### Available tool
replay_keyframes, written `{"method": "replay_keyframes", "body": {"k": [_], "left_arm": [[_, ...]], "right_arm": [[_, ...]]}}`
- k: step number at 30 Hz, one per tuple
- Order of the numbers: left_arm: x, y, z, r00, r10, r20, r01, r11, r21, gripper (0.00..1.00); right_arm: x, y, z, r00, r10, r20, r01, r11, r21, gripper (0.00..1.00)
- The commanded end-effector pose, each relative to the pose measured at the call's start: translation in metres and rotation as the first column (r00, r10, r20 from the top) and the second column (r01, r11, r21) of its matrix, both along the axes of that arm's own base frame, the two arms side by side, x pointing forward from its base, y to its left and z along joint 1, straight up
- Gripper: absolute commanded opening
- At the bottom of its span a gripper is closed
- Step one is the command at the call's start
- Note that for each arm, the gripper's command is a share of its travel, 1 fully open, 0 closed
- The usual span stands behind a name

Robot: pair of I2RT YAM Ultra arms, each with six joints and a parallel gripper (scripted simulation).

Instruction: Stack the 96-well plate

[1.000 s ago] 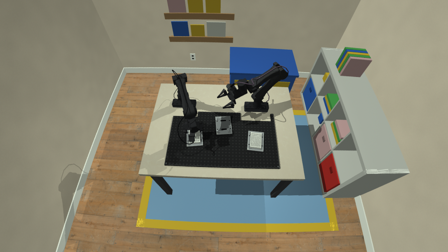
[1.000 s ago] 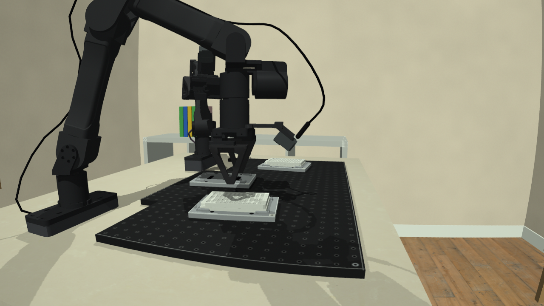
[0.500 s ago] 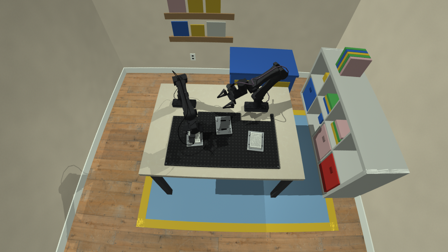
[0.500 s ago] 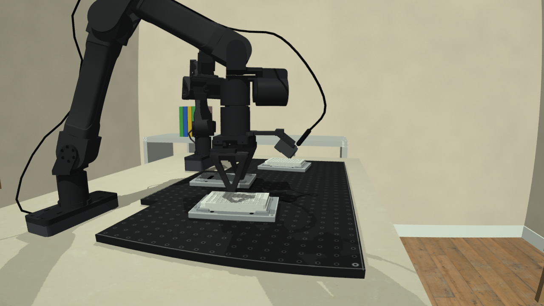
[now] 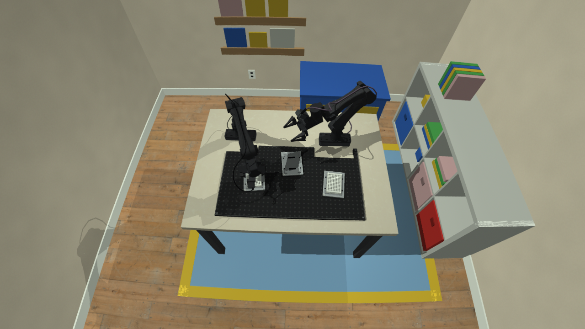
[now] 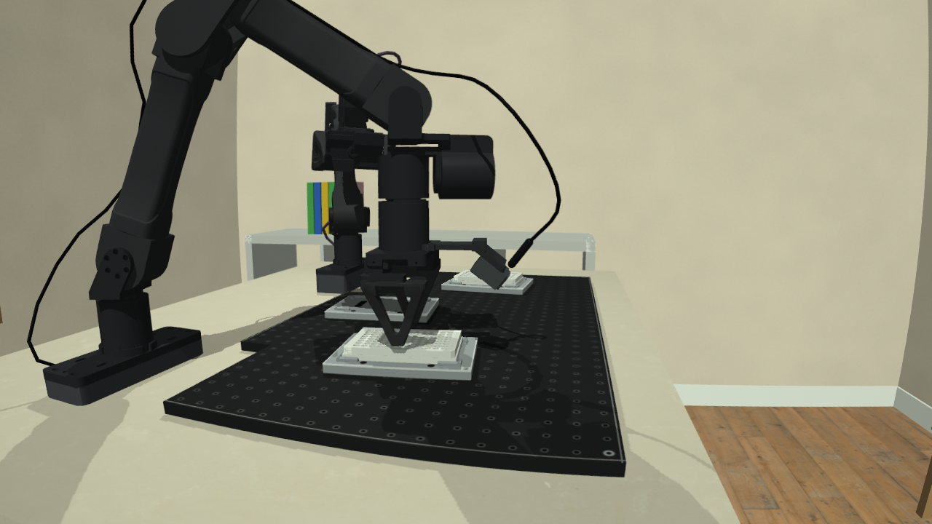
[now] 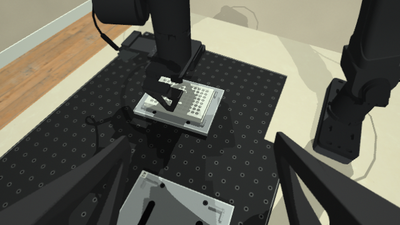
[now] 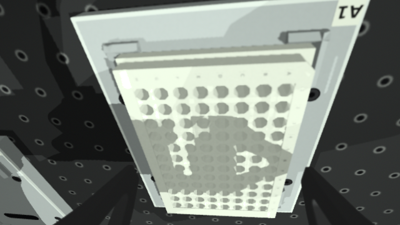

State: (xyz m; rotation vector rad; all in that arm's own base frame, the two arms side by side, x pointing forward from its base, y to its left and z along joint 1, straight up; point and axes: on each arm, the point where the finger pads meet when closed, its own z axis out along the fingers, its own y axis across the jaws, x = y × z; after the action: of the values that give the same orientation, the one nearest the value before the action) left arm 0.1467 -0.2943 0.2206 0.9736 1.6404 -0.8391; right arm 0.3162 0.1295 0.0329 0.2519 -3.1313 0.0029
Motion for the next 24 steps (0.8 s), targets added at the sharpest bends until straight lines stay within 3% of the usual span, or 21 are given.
{"method": "replay_keyframes", "body": {"k": [1,12,24], "left_arm": [[-0.0023,0.0020,0.0083,1.000,0.002,0.009,-0.002,1.000,-0.026,1.00],[-0.0023,0.0020,0.0083,1.000,0.002,0.009,-0.002,1.000,-0.026,1.00],[0.0001,0.0014,0.0090,1.000,0.007,0.013,-0.007,1.000,-0.024,1.00]], "right_arm": [[0.0017,-0.0016,-0.0099,1.000,-0.016,0.002,0.016,1.000,0.008,1.00],[0.0024,-0.0013,-0.0133,1.000,-0.016,0.010,0.016,1.000,0.011,0.96],[0.0026,0.0002,-0.0102,1.000,-0.010,0.011,0.010,1.000,0.006,0.79]]}}
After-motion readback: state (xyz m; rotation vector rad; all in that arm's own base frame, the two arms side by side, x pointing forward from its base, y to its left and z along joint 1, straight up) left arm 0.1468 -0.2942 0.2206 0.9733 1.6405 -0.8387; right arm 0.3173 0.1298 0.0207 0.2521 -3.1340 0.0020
